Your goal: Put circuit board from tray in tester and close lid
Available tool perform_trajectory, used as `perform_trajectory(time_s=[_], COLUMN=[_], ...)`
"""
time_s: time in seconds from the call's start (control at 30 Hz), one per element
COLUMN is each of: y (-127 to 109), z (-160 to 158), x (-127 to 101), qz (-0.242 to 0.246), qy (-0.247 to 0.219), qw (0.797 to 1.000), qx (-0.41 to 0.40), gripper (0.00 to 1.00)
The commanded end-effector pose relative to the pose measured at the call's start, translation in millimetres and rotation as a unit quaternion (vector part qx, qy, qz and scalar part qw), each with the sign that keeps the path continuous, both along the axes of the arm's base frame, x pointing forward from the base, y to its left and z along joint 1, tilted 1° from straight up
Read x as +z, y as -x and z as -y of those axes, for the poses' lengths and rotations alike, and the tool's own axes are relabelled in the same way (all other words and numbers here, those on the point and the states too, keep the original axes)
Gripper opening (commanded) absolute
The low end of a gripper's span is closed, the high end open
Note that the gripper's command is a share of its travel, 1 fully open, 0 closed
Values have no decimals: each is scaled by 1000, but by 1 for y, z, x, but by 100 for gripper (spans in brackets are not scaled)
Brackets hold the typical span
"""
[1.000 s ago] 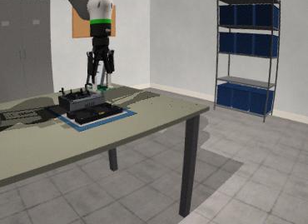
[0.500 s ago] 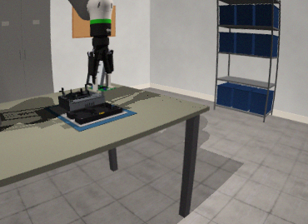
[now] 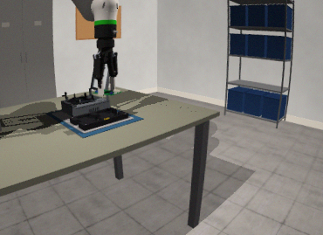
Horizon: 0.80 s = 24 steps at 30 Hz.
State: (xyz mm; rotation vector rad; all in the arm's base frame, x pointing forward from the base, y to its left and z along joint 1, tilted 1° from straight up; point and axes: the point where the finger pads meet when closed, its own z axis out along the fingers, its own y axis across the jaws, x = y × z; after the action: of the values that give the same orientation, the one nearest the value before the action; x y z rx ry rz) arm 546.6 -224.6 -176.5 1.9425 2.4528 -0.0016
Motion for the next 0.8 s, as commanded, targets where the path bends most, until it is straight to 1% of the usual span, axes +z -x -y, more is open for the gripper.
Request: perform_trajectory(time_s=[0.0,0.27,0.33,0.4,0.77], y=[0,0,0,0,0], z=[0,0,0,0,0], x=[0,0,0,0,0], qz=[0,-1,-1,-1,-2], qy=[0,0,0,1,2], qw=[1000,996,996,994,975], qx=[27,94,94,112,222], gripper=[46,46,46,46,46])
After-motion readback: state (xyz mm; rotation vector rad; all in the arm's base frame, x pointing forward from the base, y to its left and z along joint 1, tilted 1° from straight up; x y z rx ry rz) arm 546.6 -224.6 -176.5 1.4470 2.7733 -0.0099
